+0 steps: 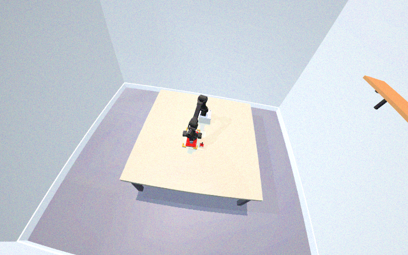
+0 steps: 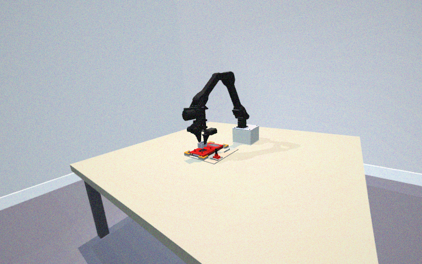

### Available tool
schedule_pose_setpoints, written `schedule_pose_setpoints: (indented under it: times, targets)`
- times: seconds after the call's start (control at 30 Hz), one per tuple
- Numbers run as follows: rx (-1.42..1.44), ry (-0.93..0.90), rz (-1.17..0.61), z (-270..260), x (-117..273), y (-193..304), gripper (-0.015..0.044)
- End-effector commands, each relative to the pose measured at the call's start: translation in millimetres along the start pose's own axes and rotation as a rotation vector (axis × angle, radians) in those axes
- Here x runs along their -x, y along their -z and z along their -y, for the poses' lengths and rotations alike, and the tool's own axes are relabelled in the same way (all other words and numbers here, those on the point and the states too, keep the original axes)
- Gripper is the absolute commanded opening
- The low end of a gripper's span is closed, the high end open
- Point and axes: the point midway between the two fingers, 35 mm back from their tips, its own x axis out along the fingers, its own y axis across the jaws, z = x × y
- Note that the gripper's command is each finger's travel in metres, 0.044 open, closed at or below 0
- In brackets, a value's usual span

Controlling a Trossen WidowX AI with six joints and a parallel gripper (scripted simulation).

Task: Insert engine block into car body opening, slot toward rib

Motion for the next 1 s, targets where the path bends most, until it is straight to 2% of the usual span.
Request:
schedule_pose_setpoints:
  times: [0.0, 0.17, 0.47, 0.97]
  targets:
    - [0.052, -0.005, 0.001, -0.8, -0.1, 0.0, 0.0159]
    - [0.095, -0.005, 0.002, -0.8, -0.9, 0.0, 0.0159]
    - [-0.103, -0.005, 0.001, -0.8, -2.2, -0.1, 0.0159]
    - [-0.001, -0.005, 0.001, -0.9, -4.6, -0.2, 0.0159]
